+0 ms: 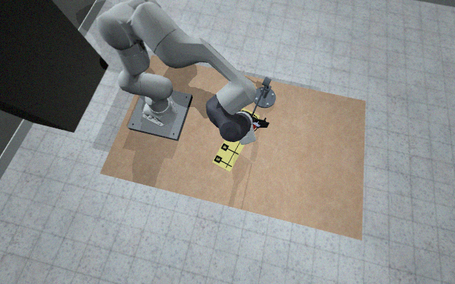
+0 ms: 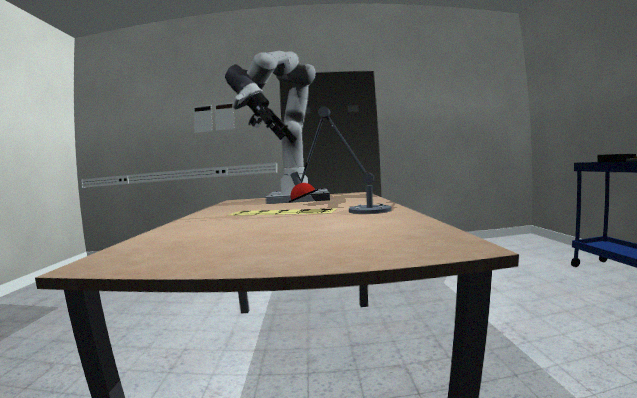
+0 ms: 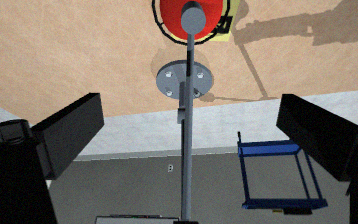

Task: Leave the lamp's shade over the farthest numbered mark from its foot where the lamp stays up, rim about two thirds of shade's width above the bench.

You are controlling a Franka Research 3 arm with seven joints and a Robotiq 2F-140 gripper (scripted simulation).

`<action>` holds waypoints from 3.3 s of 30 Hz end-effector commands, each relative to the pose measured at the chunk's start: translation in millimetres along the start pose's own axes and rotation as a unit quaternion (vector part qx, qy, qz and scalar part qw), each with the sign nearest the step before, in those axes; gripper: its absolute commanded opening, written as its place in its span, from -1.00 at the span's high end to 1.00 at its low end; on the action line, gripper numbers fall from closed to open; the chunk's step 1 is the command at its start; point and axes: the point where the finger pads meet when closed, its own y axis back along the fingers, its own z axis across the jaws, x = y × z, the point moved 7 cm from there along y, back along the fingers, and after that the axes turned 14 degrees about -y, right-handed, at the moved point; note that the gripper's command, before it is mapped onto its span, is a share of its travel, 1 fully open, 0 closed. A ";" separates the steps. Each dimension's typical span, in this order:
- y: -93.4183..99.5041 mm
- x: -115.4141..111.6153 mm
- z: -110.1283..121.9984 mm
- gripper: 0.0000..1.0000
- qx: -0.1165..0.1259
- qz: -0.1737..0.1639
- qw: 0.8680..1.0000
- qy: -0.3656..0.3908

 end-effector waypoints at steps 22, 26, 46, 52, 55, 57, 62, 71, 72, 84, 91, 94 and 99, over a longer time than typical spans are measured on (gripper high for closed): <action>-52.6 -2.8 5.1 -1.00 -0.005 0.000 1.000 -0.006; -62.9 -3.8 7.6 -1.00 -0.008 0.000 1.000 -0.007; -109.3 -8.5 18.3 -1.00 -0.020 -0.002 1.000 -0.006; -117.2 -9.0 19.1 -1.00 -0.020 -0.003 1.000 -0.006; -117.6 -8.0 16.3 -1.00 -0.017 -0.002 1.000 -0.008; -117.9 -7.3 14.4 -1.00 -0.014 -0.002 1.000 -0.009; -118.5 -5.7 9.6 -1.00 -0.008 -0.001 1.000 -0.013; -119.1 -4.3 5.8 -1.00 -0.004 0.000 1.000 -0.015; -119.1 -4.3 5.8 -1.00 -0.004 0.000 1.000 -0.015; -119.1 -4.3 5.8 -1.00 -0.004 0.000 1.000 -0.015; -119.3 -4.0 6.4 0.80 -0.004 0.000 1.000 -0.013; -119.4 -3.9 6.6 0.80 -0.004 0.000 1.000 -0.012; -119.6 -3.6 7.1 0.80 -0.005 0.000 1.000 -0.010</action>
